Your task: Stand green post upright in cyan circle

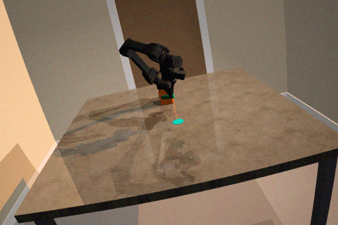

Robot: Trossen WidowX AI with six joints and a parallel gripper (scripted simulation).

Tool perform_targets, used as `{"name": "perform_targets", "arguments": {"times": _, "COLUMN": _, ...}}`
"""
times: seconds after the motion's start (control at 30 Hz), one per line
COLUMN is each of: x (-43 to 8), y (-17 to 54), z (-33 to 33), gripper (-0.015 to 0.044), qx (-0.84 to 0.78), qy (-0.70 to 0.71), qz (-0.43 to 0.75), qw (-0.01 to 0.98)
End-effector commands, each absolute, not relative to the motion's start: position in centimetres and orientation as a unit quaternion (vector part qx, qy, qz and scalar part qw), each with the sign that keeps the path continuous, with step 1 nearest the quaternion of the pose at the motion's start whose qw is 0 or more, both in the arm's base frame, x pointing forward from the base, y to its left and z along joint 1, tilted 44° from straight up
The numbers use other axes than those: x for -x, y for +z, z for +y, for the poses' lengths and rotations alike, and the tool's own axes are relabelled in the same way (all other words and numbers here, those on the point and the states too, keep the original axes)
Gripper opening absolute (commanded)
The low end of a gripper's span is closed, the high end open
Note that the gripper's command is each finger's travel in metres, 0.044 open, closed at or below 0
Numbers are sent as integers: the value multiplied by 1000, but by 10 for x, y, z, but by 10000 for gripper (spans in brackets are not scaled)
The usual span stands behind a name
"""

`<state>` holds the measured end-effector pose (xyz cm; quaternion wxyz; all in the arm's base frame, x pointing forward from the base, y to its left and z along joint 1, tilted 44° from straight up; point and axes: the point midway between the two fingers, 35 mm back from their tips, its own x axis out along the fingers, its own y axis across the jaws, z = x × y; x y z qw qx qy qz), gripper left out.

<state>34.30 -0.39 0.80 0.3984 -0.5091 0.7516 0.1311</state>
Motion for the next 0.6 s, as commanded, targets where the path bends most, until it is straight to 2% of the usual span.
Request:
{"name": "perform_targets", "arguments": {"times": 0.0, "x": -347, "y": 5, "z": 1, "gripper": 23, "qx": 505, "qy": 126, "qz": 752, "qw": 404}}
{"name": "perform_targets", "arguments": {"times": 0.57, "x": -341, "y": -4, "z": -4, "gripper": 23, "qx": 468, "qy": 160, "qz": 755, "qw": 430}}
